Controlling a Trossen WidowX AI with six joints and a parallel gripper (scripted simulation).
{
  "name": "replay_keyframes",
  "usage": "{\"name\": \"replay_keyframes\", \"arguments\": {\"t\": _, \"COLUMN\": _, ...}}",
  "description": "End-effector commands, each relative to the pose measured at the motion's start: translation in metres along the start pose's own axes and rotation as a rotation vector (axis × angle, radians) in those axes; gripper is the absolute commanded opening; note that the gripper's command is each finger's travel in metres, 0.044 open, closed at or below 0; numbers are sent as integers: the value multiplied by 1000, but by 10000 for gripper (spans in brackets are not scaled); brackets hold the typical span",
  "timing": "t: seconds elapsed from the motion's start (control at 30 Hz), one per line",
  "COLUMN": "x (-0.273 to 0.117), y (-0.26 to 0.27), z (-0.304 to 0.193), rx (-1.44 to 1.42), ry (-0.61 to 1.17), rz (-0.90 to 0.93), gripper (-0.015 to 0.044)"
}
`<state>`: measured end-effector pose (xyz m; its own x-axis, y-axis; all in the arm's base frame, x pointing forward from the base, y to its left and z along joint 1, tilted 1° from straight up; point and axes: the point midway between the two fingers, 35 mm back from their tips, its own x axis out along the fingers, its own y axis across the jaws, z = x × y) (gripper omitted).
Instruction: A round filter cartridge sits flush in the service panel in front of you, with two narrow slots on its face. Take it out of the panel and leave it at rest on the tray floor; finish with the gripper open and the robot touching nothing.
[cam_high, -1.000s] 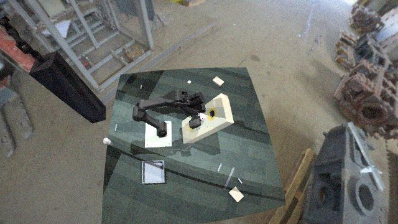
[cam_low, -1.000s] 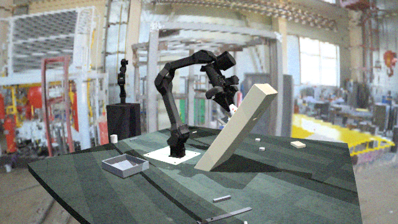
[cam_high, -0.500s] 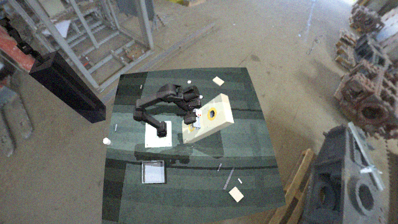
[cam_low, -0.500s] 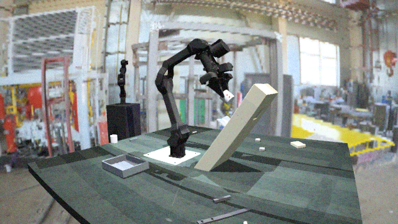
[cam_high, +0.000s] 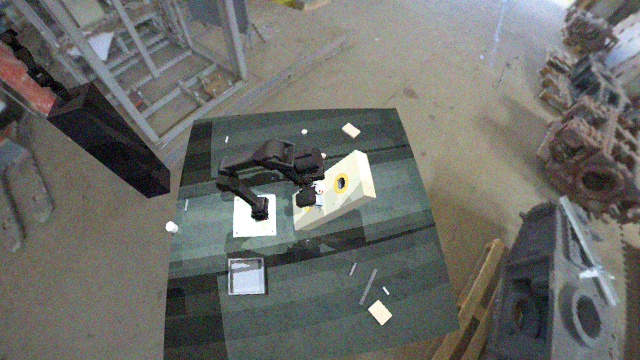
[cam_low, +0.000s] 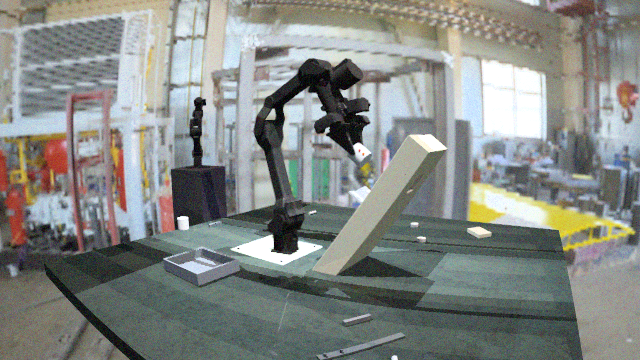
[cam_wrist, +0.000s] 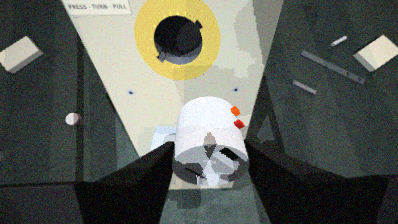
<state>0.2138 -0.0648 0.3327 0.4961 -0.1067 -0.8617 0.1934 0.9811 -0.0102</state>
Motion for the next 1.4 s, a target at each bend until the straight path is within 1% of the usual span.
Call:
{"name": "replay_keyframes", "arguments": {"t": 0.0, "x": 1, "y": -11, "z": 1, "rx": -5, "ry": -5, "rz": 3, "gripper": 0}}
{"name": "replay_keyframes", "arguments": {"t": 0.53, "x": 5, "y": -57, "z": -1, "rx": -6, "ry": -19, "rz": -1, "gripper": 0}}
{"name": "replay_keyframes", "arguments": {"t": 0.57, "x": 5, "y": -49, "z": -1, "rx": 3, "ry": -8, "rz": -4, "gripper": 0}}
{"name": "replay_keyframes", "arguments": {"t": 0.6, "x": 5, "y": -51, "z": -2, "rx": 15, "ry": -7, "rz": -11, "gripper": 0}}
{"name": "replay_keyframes", "arguments": {"t": 0.97, "x": 5, "y": -102, "z": -19, "rx": 271, "ry": -1, "rz": -157, "gripper": 0}}
{"name": "replay_keyframes", "arguments": {"t": 1.37, "x": -2, "y": -152, "z": -50, "rx": 534, "ry": -4, "rz": -314, "gripper": 0}}
